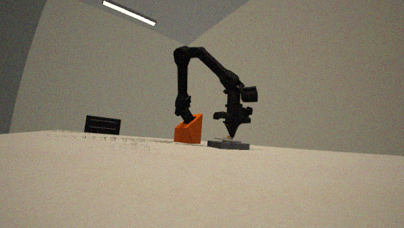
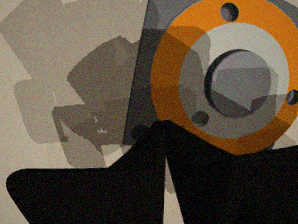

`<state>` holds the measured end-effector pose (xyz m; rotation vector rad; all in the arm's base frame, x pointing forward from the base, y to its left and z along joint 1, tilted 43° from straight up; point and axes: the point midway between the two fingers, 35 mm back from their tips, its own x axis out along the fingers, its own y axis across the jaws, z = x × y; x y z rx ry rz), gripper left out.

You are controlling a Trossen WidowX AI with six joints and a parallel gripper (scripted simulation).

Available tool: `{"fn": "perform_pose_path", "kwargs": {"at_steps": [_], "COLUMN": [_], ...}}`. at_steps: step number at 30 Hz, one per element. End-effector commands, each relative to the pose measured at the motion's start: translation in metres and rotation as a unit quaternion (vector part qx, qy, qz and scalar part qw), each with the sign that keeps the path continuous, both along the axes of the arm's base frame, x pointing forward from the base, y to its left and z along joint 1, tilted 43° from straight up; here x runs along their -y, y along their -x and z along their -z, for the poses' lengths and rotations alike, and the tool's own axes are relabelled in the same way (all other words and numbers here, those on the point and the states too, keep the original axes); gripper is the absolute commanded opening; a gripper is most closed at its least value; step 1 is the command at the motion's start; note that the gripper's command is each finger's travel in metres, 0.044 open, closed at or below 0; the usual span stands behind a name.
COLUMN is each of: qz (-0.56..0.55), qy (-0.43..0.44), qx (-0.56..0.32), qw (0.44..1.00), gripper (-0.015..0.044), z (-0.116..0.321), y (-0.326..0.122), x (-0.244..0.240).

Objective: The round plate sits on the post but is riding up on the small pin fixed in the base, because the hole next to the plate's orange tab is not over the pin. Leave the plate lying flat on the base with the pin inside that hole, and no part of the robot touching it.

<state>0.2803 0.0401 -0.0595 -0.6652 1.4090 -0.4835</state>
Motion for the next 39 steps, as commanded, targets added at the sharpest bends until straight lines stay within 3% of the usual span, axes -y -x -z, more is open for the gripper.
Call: {"fn": "perform_pose_path", "kwargs": {"at_steps": [1,39], "qz": [0.002,0.002], "qy": [0.002,0.001], "qx": [0.000,-0.001], "qw": [1.000,1.000], "gripper": [0.0000,0.0000], "z": [-0.002,-0.028], "y": [0.006,0.023], "x": [0.004,0.006]}}
